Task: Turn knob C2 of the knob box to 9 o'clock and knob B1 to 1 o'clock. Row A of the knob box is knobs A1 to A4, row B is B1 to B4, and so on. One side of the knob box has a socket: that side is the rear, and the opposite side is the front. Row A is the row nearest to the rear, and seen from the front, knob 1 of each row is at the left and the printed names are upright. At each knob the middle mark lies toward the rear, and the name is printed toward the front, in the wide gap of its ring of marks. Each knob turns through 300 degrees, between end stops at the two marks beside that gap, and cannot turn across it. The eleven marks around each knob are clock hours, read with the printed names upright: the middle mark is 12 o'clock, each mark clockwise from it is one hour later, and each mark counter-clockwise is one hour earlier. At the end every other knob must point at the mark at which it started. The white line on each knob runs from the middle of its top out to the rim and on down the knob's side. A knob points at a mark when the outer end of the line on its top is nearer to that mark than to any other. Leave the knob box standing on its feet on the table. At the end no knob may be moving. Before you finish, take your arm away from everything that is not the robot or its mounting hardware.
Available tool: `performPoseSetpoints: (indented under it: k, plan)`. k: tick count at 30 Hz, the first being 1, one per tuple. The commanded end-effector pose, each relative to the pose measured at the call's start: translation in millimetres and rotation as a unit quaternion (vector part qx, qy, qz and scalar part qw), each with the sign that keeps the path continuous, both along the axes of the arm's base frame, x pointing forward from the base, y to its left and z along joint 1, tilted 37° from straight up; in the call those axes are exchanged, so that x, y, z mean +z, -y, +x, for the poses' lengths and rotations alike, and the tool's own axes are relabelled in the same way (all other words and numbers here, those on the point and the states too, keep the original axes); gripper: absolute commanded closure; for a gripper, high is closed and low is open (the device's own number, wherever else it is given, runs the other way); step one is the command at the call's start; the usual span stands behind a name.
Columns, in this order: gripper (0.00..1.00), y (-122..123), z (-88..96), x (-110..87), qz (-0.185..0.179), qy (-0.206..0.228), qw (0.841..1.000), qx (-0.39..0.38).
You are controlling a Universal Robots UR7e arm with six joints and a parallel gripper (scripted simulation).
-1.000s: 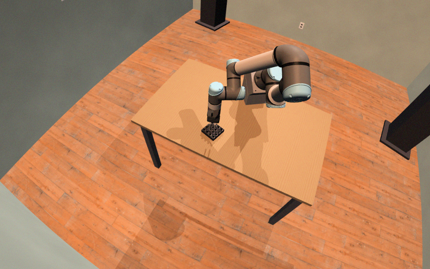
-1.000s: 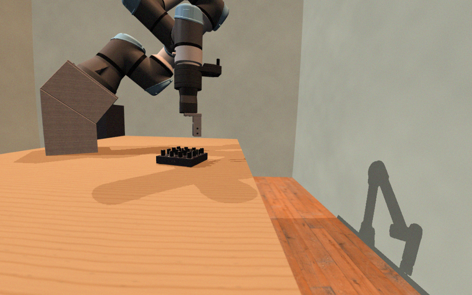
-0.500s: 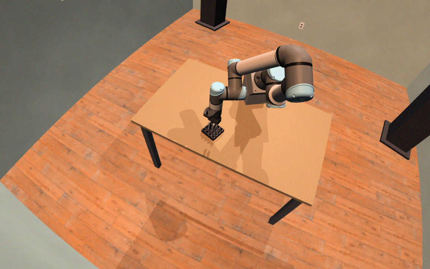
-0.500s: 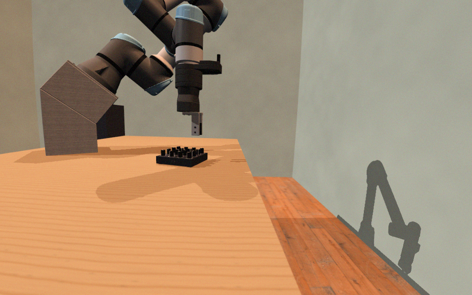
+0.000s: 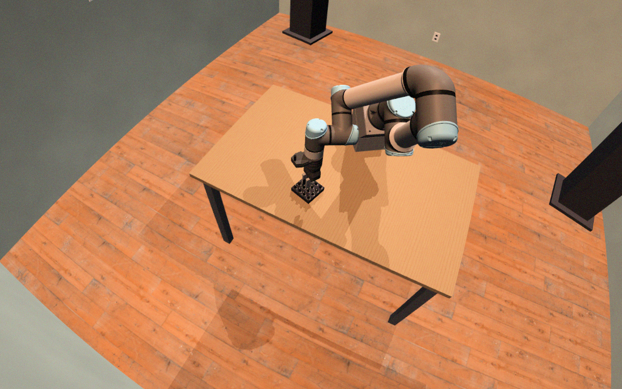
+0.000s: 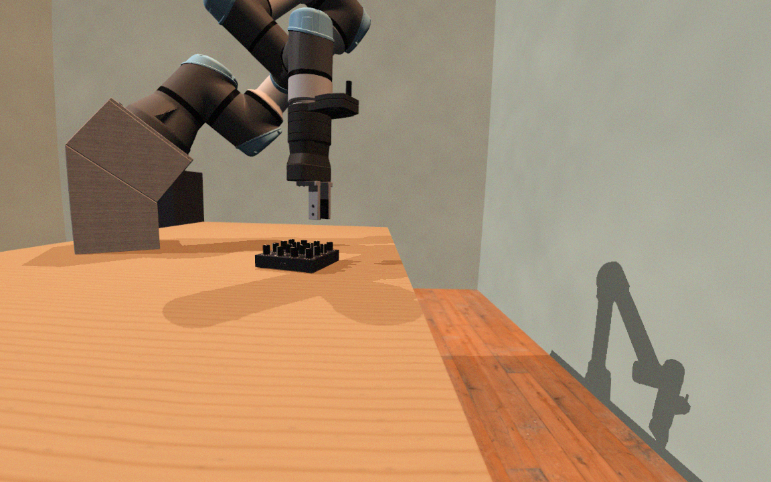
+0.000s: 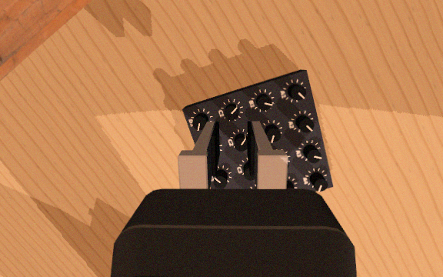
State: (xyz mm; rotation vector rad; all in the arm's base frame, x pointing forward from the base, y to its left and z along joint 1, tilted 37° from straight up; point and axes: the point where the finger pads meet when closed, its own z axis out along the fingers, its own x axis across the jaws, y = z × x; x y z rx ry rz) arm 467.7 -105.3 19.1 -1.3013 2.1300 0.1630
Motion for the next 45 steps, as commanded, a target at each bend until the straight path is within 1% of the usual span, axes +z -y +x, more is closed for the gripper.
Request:
performPoseSetpoints:
  k: [1, 6, 11, 13, 19, 25, 28, 30, 37, 45]
  plan:
    - [0.54, 1.1, -1.9, 0.0, 0.031, -0.033, 0.997, -0.064]
    - [0.54, 1.5, -4.7, -0.5, 0.065, -0.064, 0.988, -0.124]
    - [0.54, 1.5, -7.9, -1.0, 0.099, -0.094, 0.973, -0.184]
    - [0.54, 1.5, -7.9, -1.0, 0.099, -0.094, 0.973, -0.184]
    - [0.54, 0.9, -11.9, -1.5, 0.136, -0.127, 0.950, -0.249]
    - [0.54, 0.0, -15.2, -1.9, 0.163, -0.152, 0.928, -0.298]
    - [0.54, -0.5, -16.5, -2.0, 0.173, -0.162, 0.919, -0.316]
    - [0.54, -0.5, -16.5, -2.0, 0.173, -0.162, 0.919, -0.316]
    - [0.54, -1.3, -18.7, -2.2, 0.189, -0.176, 0.903, -0.344]
    - [0.54, -1.7, -19.6, -2.3, 0.197, -0.182, 0.895, -0.357]
